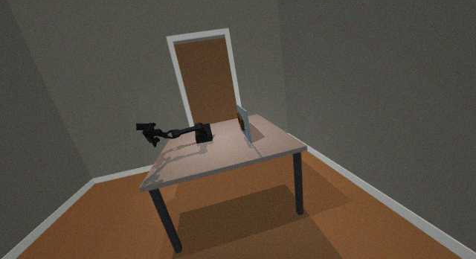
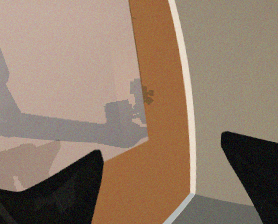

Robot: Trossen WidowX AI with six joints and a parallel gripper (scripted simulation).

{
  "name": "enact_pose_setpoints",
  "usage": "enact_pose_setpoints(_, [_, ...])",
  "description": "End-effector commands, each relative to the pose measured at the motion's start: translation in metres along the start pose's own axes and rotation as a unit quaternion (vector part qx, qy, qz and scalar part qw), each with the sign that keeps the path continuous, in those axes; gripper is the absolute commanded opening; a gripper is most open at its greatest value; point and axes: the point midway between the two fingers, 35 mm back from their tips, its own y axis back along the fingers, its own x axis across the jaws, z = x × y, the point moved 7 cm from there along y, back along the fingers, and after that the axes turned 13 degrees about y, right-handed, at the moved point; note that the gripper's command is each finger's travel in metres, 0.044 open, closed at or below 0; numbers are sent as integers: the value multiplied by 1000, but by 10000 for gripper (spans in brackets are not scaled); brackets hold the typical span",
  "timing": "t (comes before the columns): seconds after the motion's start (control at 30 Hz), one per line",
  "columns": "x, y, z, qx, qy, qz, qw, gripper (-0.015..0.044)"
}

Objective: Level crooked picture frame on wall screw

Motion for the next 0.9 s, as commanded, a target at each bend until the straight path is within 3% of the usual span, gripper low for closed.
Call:
enact_pose_setpoints(0.0, [-2,0,2,-1,-6,-2,1000,374])
enact_pose_setpoints(0.17, [-47,-7,50,-51,-149,-57,986,260])
enact_pose_setpoints(0.5, [-106,-9,173,-216,-424,-79,876,260])
enact_pose_setpoints(0.87, [-113,3,299,-365,-618,33,696,260])
